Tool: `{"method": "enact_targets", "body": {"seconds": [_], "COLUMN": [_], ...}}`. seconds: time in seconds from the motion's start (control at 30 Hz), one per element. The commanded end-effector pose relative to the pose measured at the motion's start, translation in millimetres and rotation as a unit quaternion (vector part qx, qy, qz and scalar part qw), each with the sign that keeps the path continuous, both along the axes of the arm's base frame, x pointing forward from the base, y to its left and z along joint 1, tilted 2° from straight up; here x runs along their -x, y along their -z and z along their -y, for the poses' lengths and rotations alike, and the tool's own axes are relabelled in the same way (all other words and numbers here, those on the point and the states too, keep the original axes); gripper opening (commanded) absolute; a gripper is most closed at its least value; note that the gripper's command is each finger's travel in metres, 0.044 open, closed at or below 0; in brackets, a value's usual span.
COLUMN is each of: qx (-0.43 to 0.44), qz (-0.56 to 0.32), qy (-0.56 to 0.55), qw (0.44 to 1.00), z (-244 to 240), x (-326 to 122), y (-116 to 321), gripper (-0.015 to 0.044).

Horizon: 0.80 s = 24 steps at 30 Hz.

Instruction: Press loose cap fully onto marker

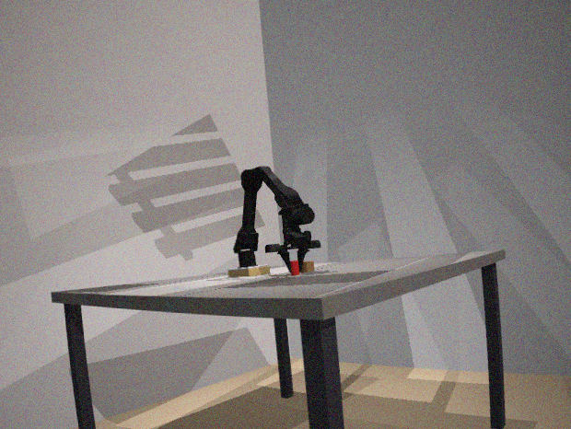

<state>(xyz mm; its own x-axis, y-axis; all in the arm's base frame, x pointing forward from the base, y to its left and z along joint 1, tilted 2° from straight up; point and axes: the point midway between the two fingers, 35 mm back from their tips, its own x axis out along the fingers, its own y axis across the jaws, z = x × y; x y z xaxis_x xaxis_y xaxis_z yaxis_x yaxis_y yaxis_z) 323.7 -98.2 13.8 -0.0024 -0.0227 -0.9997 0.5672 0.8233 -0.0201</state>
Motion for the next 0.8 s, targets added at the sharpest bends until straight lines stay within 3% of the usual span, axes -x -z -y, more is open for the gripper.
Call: {"method": "enact_targets", "body": {"seconds": [0.0, 0.17, 0.27, 0.77], "qx": [0.002, 0.002, 0.002, 0.001], "qz": [0.0, 0.0, 0.0, 0.001], "qy": [-0.003, -0.003, -0.003, -0.003], "qw": [1.0, 1.0, 1.0, 1.0], "z": [0.6, 0.4, 0.4, -1.1], "x": [-0.2, -0.6, -1.0, -1.1], "y": [0.8, 0.8, -3.8, -51.8], "gripper": [0.0096, 0.0062, 0.0, 0.0]}}
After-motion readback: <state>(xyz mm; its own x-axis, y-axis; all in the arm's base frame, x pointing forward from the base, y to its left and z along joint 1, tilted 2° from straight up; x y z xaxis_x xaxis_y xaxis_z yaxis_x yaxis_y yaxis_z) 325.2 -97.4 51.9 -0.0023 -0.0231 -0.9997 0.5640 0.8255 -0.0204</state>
